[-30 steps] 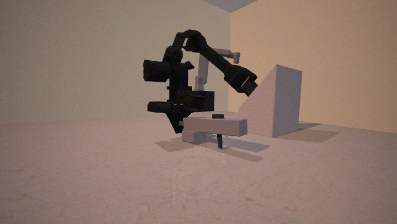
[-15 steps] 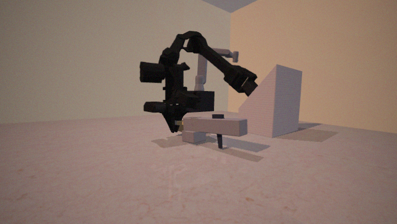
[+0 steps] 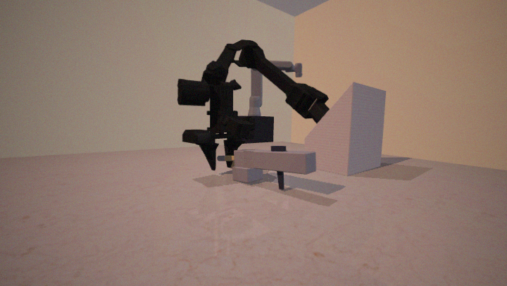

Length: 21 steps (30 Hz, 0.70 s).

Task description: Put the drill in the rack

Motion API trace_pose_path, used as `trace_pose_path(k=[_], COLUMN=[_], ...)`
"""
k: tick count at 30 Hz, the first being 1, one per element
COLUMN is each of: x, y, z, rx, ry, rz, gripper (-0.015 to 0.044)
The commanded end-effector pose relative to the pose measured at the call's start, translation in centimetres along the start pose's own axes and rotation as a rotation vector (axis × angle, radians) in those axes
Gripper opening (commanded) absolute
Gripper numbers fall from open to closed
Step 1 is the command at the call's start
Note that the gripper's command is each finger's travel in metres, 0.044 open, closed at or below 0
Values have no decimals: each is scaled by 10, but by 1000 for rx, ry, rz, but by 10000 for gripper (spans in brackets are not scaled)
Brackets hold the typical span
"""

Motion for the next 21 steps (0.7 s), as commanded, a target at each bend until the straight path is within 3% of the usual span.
trace_pose_path(k=[1, 5, 21], x=[-2, -4, -11], y=[-1, -1, -3], z=[0, -1, -3], rx=[1, 3, 4], ry=[-3, -4, -4], rz=[0, 0, 0], gripper=[341, 440, 440])
Point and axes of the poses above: the point midway between the two fingers, 35 mm back from their tips, its own y axis back along the fingers, its own z axis across the jaws, x = y × z, the point moved 1 cm from there along y, back along the fingers, and after that the axes turned 11 degrees about y, right-handed, at the moved point
